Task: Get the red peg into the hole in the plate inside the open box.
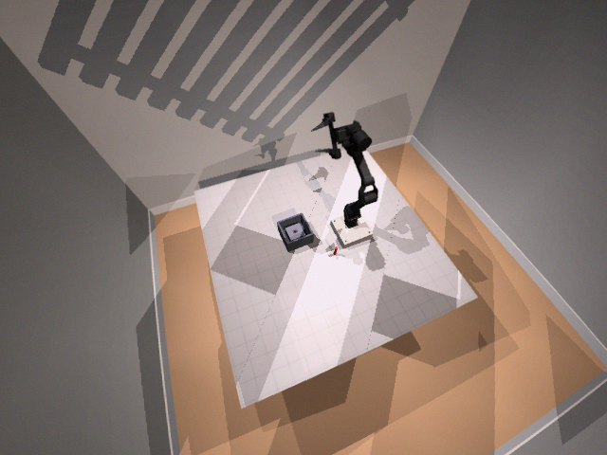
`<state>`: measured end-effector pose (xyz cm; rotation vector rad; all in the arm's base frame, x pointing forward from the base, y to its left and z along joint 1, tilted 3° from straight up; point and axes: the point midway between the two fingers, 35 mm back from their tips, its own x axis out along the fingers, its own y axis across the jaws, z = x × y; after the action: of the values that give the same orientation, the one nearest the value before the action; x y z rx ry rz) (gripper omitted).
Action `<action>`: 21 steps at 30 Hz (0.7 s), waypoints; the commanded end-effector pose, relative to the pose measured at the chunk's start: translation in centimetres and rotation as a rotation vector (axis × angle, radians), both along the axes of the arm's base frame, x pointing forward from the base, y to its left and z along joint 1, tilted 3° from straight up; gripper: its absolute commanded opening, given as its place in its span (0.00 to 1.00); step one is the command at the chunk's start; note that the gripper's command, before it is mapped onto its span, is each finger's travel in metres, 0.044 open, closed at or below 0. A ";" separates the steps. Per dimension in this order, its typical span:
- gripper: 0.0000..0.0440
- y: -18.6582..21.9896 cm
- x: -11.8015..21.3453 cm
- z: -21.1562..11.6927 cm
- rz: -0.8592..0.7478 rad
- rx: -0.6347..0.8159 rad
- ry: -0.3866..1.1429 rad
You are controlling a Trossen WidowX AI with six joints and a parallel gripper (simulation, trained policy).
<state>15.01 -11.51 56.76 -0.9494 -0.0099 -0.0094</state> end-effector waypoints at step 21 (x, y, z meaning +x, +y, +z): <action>1.00 1.8 4.7 1.5 0.318 0.543 -0.214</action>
<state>19.17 -9.76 58.36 -0.4687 -0.3226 0.1577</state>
